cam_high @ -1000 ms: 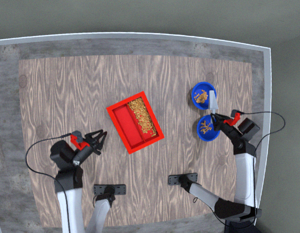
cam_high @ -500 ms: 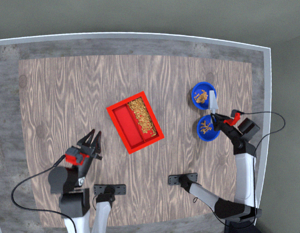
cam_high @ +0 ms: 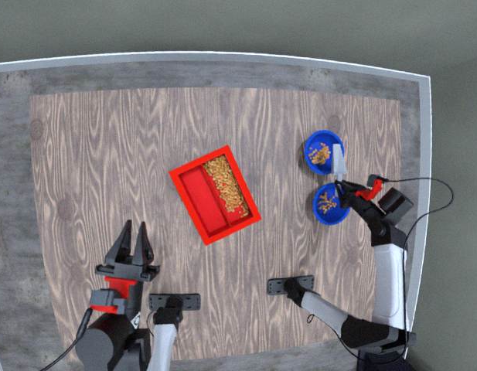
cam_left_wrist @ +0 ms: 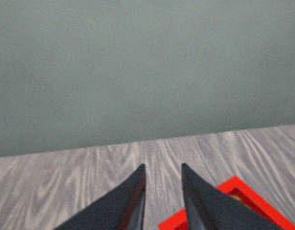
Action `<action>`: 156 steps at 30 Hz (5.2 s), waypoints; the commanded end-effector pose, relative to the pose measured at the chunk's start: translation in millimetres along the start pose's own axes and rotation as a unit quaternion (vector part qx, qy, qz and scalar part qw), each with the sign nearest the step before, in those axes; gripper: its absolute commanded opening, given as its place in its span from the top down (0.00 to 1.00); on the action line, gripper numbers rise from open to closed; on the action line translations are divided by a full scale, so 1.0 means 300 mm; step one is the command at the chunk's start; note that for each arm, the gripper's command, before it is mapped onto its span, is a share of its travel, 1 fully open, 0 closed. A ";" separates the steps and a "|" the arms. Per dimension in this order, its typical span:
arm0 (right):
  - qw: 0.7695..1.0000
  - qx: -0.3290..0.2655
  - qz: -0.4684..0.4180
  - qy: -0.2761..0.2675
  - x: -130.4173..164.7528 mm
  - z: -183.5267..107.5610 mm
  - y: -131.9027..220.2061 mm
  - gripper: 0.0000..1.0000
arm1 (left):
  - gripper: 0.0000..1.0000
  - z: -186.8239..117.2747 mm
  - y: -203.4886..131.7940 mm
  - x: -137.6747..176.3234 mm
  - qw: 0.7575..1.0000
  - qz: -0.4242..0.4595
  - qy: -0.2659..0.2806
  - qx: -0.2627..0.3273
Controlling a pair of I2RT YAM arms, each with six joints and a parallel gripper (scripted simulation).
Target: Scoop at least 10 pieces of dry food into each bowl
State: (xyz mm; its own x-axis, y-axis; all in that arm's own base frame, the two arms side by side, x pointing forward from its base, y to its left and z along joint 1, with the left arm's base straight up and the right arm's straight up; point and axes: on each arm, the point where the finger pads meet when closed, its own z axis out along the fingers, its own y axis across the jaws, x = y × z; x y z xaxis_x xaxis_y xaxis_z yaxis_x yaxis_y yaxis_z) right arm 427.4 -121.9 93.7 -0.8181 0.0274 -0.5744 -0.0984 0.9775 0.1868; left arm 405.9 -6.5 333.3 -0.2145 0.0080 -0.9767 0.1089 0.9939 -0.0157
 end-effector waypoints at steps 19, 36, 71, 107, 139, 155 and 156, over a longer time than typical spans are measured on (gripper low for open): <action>0.999 -0.003 -0.025 -0.033 -0.068 -0.008 0.012 1.00 | 0.73 -0.190 -0.012 -0.332 0.984 0.003 -0.172 -0.048; 0.998 0.031 -0.001 0.052 0.122 -0.079 0.245 1.00 | 0.73 -0.181 -0.013 -0.326 0.985 0.003 -0.169 -0.047; 0.991 0.068 -0.069 0.092 0.485 -0.215 0.575 1.00 | 0.73 -0.181 -0.013 -0.326 0.985 0.003 -0.169 -0.047; 0.992 0.082 -0.070 0.072 0.515 -0.108 0.535 1.00 | 0.73 -0.181 -0.013 -0.326 0.985 0.003 -0.169 -0.047; 0.992 0.086 -0.059 0.069 0.563 -0.034 0.512 1.00 | 0.73 -0.181 -0.013 -0.326 0.985 0.003 -0.169 -0.047; 0.993 0.083 -0.061 0.056 0.513 -0.044 0.521 0.67 | 0.73 -0.181 -0.013 -0.326 0.985 0.003 -0.169 -0.047; 0.993 0.083 -0.061 0.056 0.513 -0.044 0.521 0.67 | 0.73 -0.181 -0.013 -0.326 0.985 0.003 -0.169 -0.047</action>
State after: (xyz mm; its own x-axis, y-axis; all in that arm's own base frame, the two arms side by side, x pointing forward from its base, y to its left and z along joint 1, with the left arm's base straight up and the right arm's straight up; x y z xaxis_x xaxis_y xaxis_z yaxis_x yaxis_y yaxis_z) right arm 256.4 34.3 30.0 -0.8965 -0.1304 -0.4233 -0.1383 0.9903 -0.0121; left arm 378.9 -3.8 403.3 0.0118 0.0070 -0.9999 0.0094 0.9999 0.0072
